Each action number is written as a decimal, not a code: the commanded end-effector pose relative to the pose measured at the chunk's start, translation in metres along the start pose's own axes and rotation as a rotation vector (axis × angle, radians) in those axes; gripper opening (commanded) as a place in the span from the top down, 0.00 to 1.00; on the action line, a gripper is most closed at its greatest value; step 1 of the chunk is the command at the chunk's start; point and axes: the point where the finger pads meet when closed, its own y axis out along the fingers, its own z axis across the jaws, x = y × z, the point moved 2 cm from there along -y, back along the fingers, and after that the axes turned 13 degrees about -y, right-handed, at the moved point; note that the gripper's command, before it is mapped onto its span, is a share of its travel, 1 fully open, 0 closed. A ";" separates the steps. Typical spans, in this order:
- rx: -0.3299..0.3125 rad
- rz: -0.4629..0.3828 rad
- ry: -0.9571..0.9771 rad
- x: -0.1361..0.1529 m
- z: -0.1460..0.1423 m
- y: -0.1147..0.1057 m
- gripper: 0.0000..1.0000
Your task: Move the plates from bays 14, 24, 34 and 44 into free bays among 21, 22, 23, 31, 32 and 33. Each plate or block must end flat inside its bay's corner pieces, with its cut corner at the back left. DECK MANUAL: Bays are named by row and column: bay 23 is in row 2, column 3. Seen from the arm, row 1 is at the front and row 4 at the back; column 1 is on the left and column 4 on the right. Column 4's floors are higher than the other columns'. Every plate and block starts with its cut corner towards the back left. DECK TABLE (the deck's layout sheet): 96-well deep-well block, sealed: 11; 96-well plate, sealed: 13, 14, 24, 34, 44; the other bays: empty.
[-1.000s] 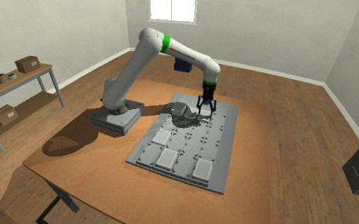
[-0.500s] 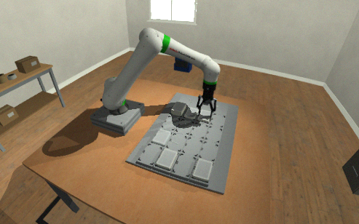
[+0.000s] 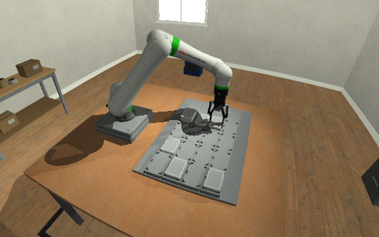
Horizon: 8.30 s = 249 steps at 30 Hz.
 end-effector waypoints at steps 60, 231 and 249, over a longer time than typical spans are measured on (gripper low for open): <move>-0.002 0.000 0.000 0.000 -0.001 0.002 0.90; -0.002 0.000 -0.001 -0.116 0.001 -0.064 0.30; -0.002 0.000 -0.001 -0.180 0.002 -0.064 0.30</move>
